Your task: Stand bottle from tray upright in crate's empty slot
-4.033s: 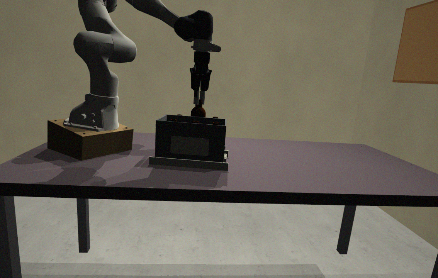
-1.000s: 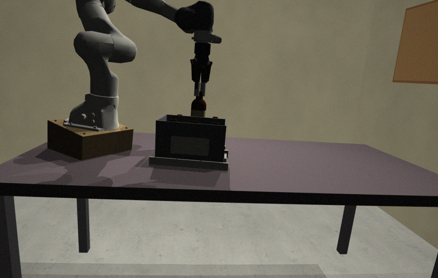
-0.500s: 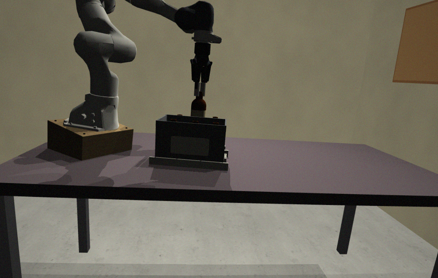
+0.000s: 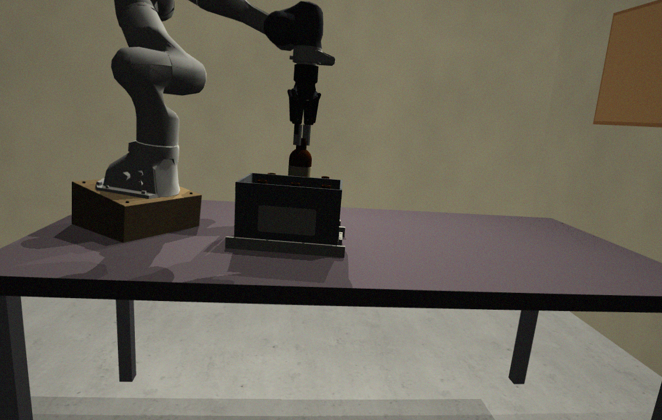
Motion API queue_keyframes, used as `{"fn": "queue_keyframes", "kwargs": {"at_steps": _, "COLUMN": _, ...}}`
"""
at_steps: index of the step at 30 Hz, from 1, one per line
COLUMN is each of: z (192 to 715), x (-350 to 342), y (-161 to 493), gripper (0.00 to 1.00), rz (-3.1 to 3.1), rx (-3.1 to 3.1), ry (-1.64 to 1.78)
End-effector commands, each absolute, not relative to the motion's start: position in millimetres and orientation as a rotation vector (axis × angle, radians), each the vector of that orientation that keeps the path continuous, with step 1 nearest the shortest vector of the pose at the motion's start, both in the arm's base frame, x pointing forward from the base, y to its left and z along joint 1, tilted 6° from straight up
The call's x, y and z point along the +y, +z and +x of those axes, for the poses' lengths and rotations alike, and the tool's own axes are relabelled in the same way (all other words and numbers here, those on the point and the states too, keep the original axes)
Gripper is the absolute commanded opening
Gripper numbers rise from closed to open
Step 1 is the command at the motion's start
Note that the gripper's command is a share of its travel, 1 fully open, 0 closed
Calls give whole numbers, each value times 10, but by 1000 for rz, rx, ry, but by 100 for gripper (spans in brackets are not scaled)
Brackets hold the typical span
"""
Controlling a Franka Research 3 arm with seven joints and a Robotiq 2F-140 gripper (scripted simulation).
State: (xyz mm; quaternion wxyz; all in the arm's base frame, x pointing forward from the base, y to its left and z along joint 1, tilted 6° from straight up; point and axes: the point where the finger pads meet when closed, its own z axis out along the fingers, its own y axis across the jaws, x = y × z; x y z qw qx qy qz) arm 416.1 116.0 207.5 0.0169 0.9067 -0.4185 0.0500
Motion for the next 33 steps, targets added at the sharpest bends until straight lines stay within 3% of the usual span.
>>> {"fn": "queue_keyframes", "kwargs": {"at_steps": 1, "z": 4176, "x": 1160, "y": 2101, "gripper": 0, "rz": 2817, "rx": -1307, "ry": 163}}
{"fn": "queue_keyframes", "kwargs": {"at_steps": 33, "z": 4159, "x": 1173, "y": 2309, "gripper": 0, "rz": 2817, "rx": -1307, "ry": 163}}
